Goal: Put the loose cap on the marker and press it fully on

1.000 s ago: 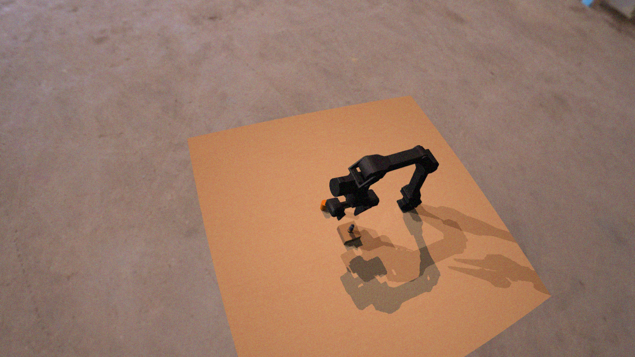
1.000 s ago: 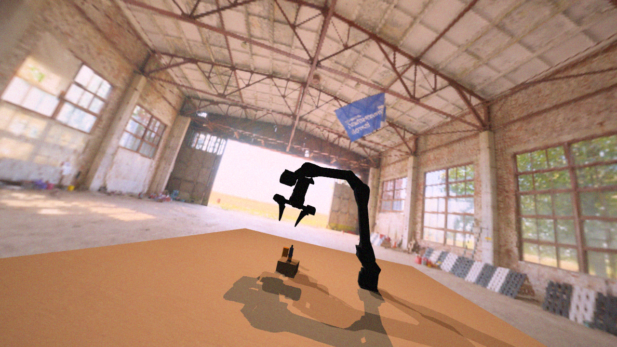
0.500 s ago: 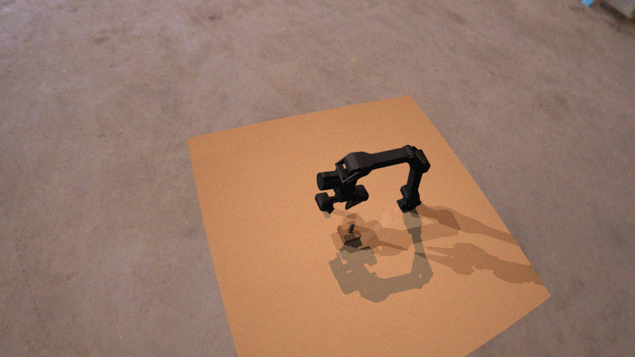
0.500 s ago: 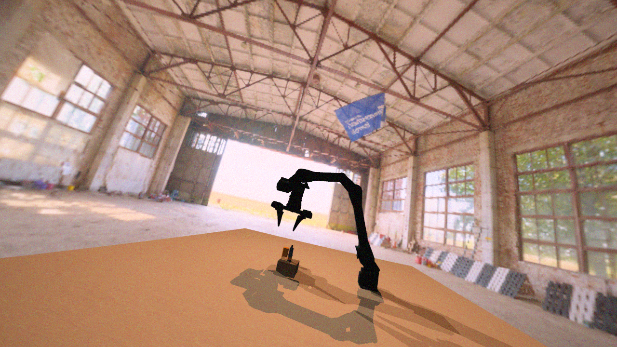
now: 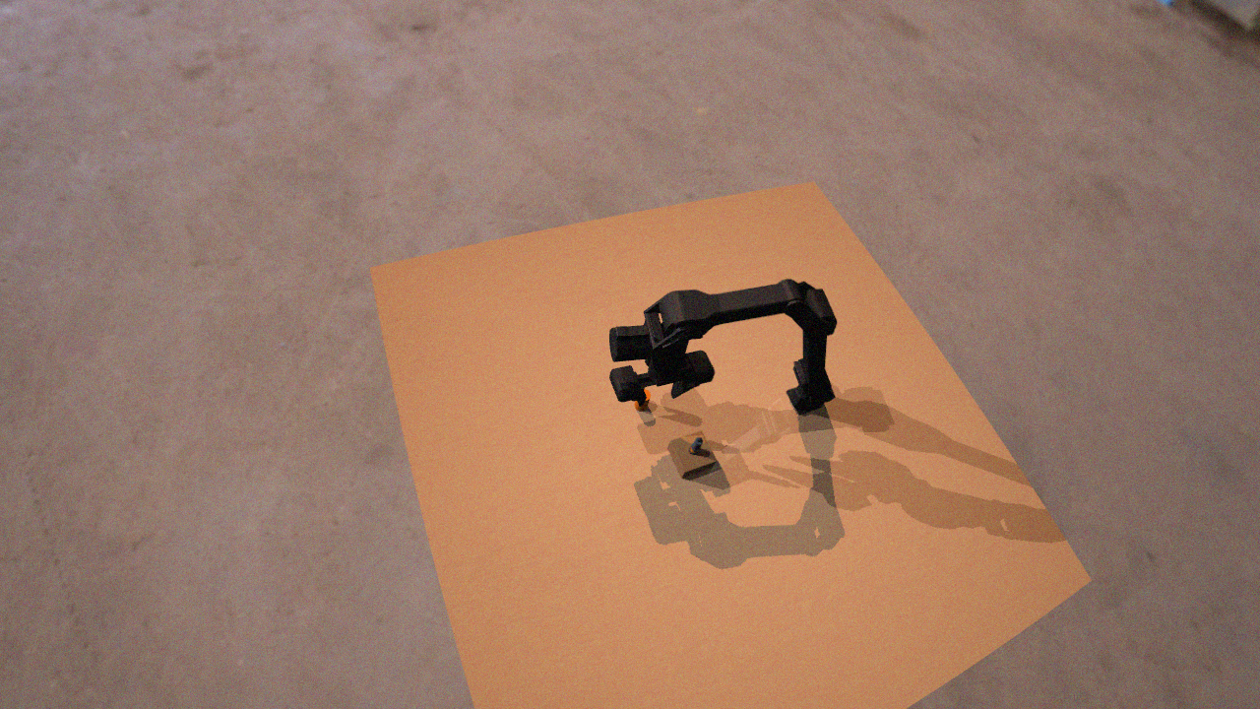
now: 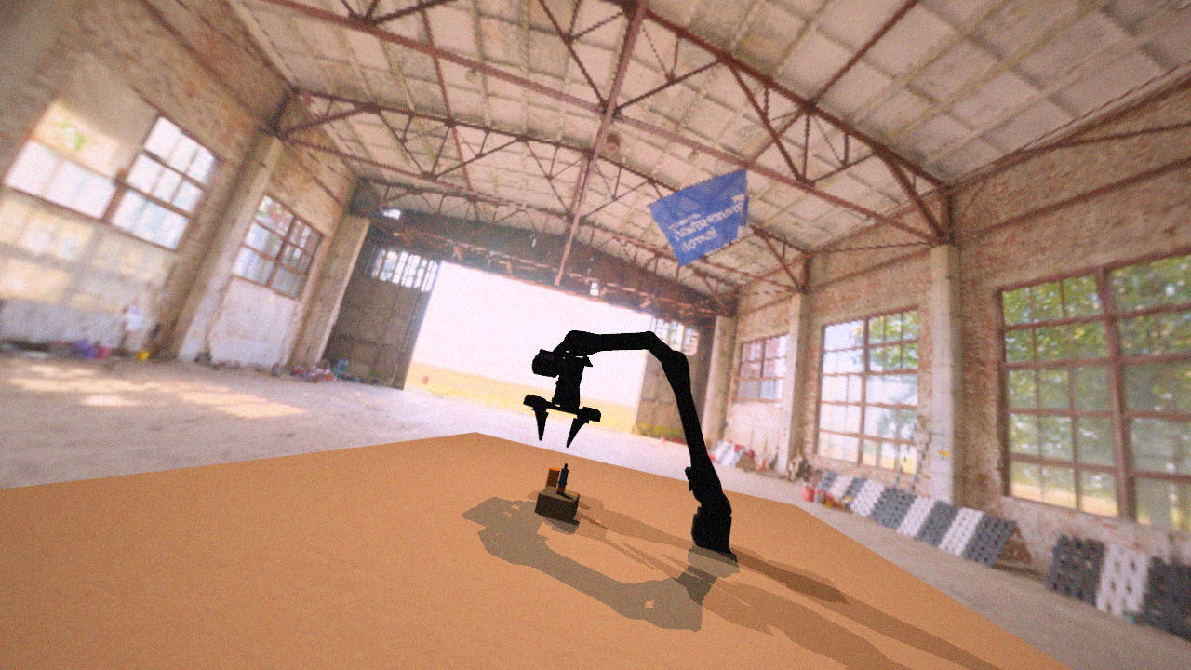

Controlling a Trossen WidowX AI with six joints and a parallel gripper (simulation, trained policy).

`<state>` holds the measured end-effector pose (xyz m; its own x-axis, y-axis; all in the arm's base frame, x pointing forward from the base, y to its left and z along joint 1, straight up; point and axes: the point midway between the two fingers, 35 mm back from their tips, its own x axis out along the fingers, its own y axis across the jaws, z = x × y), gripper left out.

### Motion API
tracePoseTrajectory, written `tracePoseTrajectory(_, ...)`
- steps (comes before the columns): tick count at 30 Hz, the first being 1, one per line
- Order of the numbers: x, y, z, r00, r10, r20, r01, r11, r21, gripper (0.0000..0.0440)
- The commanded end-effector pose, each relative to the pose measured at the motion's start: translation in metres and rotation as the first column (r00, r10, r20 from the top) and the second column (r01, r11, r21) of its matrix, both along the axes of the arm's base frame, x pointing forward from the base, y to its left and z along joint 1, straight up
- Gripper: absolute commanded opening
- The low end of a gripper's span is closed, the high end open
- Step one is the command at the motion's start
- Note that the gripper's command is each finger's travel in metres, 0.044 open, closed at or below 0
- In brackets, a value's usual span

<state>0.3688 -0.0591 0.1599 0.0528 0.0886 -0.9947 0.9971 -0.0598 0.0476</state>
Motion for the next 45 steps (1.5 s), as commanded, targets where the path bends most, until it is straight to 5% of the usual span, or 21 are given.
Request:
tracePoseTrajectory(1, 0.002, -0.009, -0.009, 1.000, 0.003, -0.017, -0.004, 1.000, -0.010, 0.0322)
tracePoseTrajectory(30, -0.003, -0.048, -0.096, 0.986, 0.088, -0.142, -0.092, 0.996, -0.022, 0.0264)
tracePoseTrajectory(33, -0.003, -0.048, -0.099, 0.984, 0.103, -0.143, -0.108, 0.994, -0.029, 0.0231)
tracePoseTrajectory(39, -0.003, -0.047, -0.089, 0.983, 0.131, -0.132, -0.139, 0.989, -0.048, 0.0074)
tracePoseTrajectory(45, 0.002, -0.042, -0.067, 0.981, 0.169, -0.097, -0.176, 0.981, -0.078, 0.0056)
